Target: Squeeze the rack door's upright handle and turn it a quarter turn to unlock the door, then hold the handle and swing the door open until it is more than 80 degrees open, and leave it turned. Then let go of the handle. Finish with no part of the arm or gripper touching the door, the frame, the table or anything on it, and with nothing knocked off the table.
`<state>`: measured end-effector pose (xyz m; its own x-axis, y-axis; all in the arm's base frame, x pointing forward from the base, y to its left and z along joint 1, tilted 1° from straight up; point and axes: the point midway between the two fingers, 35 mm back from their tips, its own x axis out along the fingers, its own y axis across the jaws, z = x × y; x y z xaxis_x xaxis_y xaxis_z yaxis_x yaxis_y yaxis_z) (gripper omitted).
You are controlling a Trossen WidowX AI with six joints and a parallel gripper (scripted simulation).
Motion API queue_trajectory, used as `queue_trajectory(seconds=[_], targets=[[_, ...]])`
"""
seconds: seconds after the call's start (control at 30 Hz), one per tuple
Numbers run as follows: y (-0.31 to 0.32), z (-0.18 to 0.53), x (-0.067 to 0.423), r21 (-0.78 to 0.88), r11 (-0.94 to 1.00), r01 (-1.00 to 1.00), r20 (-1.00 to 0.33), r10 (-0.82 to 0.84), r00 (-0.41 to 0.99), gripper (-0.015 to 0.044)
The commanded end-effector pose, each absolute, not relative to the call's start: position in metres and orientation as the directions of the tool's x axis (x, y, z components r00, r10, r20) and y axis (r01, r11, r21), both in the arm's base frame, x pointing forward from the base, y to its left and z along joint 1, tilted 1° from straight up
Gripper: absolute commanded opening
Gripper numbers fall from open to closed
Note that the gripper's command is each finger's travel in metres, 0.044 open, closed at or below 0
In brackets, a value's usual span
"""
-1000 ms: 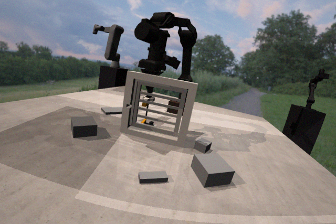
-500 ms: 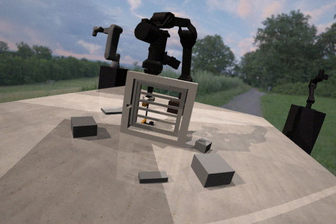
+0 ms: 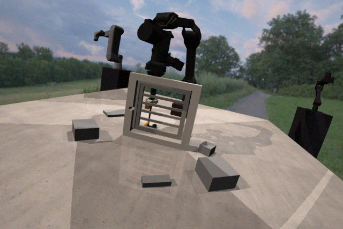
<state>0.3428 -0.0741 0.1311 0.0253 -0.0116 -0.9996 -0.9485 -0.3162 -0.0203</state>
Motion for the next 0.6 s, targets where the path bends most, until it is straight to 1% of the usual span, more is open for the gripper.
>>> queue_trajectory(seconds=[0.0,0.57], targets=[[-0.074,0.131,0.343,-0.021,-0.316,-0.949,-1.000,-0.011,0.025,0.0028],[-0.069,0.131,0.327,-0.024,0.020,-1.000,-1.000,-0.010,0.024,0.0028]])
